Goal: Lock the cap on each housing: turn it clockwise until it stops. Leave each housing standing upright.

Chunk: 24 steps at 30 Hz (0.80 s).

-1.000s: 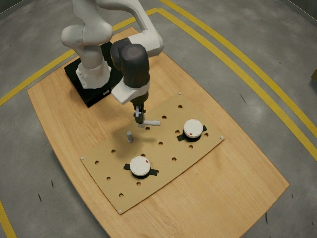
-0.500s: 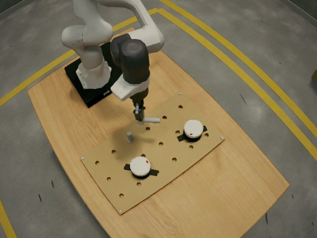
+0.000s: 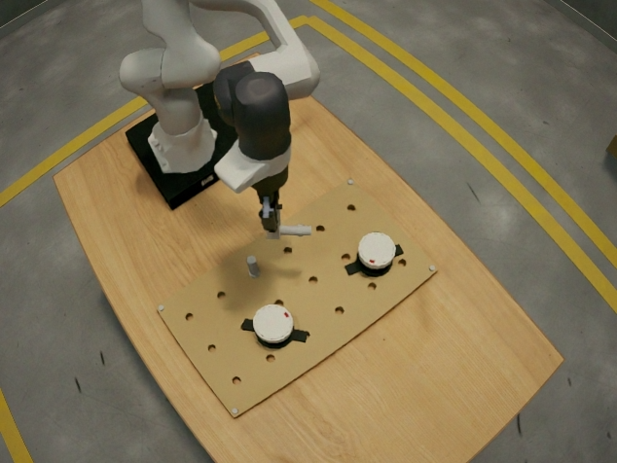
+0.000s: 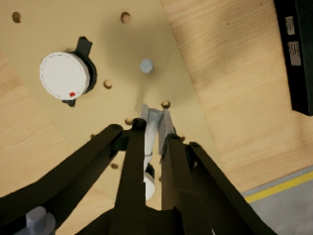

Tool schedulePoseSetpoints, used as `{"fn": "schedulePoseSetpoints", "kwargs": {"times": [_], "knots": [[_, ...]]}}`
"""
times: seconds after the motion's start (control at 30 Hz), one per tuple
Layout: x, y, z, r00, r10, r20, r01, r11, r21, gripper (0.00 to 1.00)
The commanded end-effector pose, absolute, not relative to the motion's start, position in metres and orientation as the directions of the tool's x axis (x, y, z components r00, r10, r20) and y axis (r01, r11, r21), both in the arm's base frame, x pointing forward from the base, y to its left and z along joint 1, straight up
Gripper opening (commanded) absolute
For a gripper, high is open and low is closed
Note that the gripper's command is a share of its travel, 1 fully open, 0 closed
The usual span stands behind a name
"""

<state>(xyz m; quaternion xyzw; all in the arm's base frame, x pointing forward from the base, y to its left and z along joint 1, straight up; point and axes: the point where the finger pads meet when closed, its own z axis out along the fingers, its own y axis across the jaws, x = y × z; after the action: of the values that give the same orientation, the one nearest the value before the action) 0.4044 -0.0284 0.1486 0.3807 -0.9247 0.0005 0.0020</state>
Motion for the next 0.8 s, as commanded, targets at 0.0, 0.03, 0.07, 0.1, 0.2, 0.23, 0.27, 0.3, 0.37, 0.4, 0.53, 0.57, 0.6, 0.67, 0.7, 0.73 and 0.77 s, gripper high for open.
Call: {"fn": "schedulePoseSetpoints", "kwargs": {"times": [0.0,0.03,0.07,0.1,0.2,0.23,0.27,0.3,0.37,0.4,0.53,0.57,0.6,0.67,0.7,0.73,0.77], "knots": [[0.4058,-0.0271,0.1522,-0.706,-0.708,0.0,-0.708,0.706,0.0,0.1],[0.4058,-0.0271,0.1523,-0.706,-0.708,0.0,-0.708,0.706,0.0,0.1],[0.4058,-0.0271,0.1525,-0.706,-0.708,0.0,-0.708,0.706,0.0,0.1],[0.4058,-0.0271,0.1526,-0.706,-0.708,0.0,-0.708,0.706,0.0,0.1],[0.4058,-0.0271,0.1527,-0.706,-0.708,0.0,-0.708,0.706,0.0,0.1],[0.4058,-0.0271,0.1527,-0.706,-0.708,0.0,-0.708,0.706,0.0,0.1],[0.4058,-0.0271,0.1527,-0.706,-0.708,0.0,-0.708,0.706,0.0,0.1],[0.4058,-0.0271,0.1527,-0.706,-0.709,0.0,-0.709,0.706,0.0,0.1],[0.4058,-0.0271,0.1527,-0.706,-0.709,0.0,-0.709,0.706,0.0,0.1],[0.4058,-0.0271,0.1527,-0.705,-0.709,0.0,-0.709,0.705,0.0,0.1],[0.4058,-0.0271,0.1527,-0.687,-0.727,0.0,-0.727,0.687,0.0,0.1],[0.4058,-0.0271,0.1527,-0.678,-0.735,0.0,-0.735,0.678,0.0,0.1],[0.4058,-0.0271,0.1527,-0.666,-0.746,0.0,-0.746,0.666,0.0,0.1],[0.4058,-0.0271,0.1527,-0.636,-0.771,0.0,-0.771,0.636,0.0,0.1],[0.4058,-0.0271,0.1528,-0.618,-0.786,0.0,-0.786,0.618,0.0,0.1],[0.4058,-0.0271,0.1528,-0.599,-0.801,0.0,-0.801,0.599,0.0,0.1],[0.4058,-0.0271,0.1528,-0.578,-0.816,0.0,-0.816,0.578,0.0,0.1]]}}
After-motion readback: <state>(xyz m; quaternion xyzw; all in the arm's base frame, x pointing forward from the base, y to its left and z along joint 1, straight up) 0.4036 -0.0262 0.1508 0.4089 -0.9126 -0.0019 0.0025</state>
